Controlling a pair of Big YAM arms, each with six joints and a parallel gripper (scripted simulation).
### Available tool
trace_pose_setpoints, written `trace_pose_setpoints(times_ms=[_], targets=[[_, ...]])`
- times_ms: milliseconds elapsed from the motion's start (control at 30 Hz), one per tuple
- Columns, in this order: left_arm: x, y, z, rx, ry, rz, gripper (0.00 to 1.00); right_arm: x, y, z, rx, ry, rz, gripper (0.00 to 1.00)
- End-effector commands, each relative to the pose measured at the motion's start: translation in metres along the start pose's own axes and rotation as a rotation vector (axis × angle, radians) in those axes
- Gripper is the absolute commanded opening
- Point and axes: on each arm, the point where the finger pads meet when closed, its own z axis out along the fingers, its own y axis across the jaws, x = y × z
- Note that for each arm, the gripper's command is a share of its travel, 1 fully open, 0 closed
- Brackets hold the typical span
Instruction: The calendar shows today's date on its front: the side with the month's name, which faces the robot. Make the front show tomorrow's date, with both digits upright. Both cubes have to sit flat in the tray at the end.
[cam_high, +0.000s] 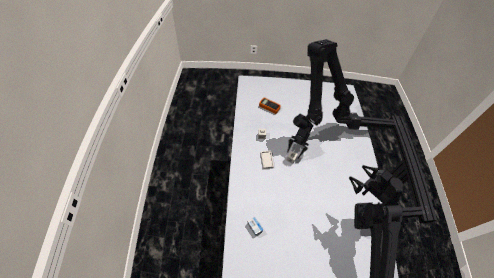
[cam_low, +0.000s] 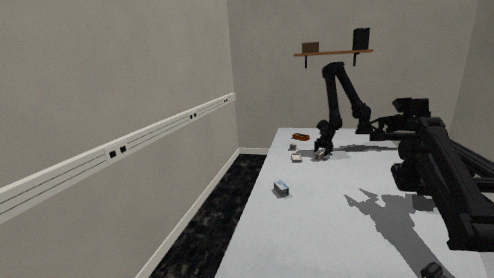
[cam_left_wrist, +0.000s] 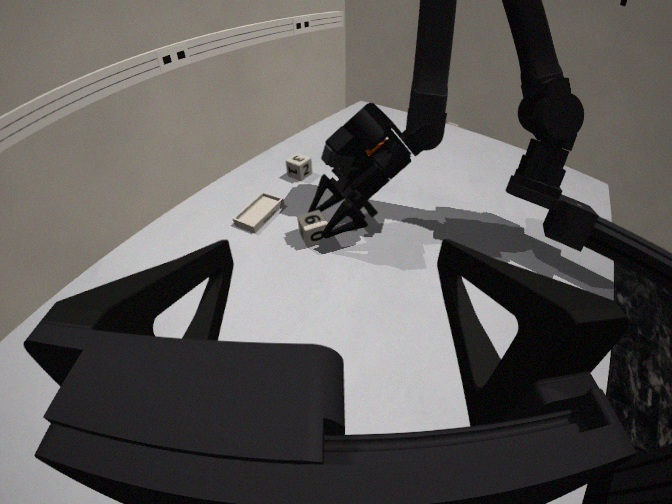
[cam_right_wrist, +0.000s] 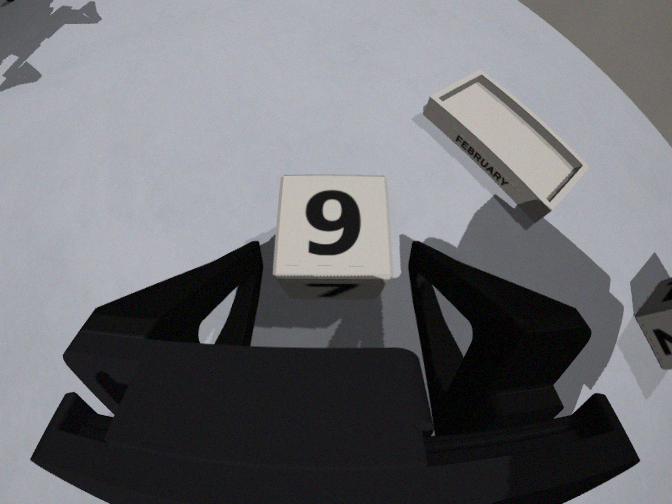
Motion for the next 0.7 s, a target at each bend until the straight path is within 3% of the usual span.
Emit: trace_pose_setpoints(times_ms=[0, 167, 233, 667], targets=[[-0.013, 0.002, -0.009, 0.005, -0.027, -0.033, 1.0, -0.004, 0.004, 0.015, 0.0, -0.017, 0.005, 0.68], [-0.013, 0.002, -0.009, 0.005, -0.027, -0.033, 1.0, -0.019, -0.005, 0.018, 0.001, -0.021, 0.004, 0.65], [-0.013, 0.002, -0.009, 0.005, -0.027, -0.033, 1.0, -0.009, 0.002, 0.018, -0.007, -0.01, 0.007, 0.63], [-0.013, 0.002, -0.009, 0.005, -0.027, -0.033, 1.0, -0.003, 0.006, 0.019, -0.012, -0.003, 0.009, 0.4]])
